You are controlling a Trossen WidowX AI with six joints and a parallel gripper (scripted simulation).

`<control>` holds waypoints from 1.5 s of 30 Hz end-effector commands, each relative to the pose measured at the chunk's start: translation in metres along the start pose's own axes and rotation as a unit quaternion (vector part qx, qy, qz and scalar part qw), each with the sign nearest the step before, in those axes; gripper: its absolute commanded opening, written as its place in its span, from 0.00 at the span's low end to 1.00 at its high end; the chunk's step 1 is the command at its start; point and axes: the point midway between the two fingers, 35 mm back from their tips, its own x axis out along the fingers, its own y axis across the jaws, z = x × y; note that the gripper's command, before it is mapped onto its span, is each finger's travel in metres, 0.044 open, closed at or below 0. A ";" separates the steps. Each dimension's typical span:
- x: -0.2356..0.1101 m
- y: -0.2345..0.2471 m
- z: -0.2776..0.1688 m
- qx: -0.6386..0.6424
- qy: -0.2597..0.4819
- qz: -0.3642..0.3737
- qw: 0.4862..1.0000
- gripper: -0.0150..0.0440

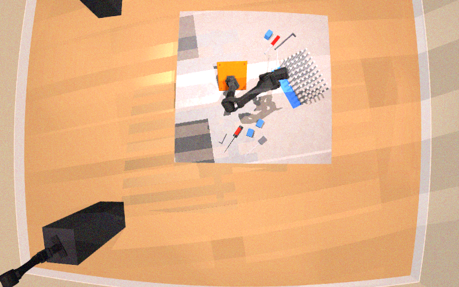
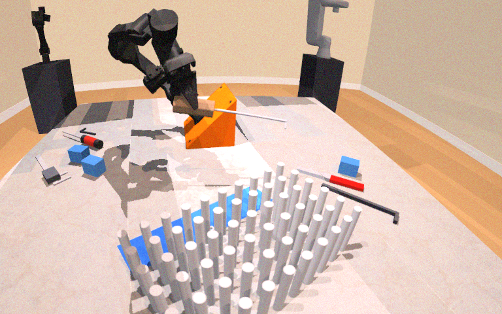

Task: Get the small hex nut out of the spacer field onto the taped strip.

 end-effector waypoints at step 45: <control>0.019 0.004 -0.131 -0.730 0.057 0.017 0.681 0.25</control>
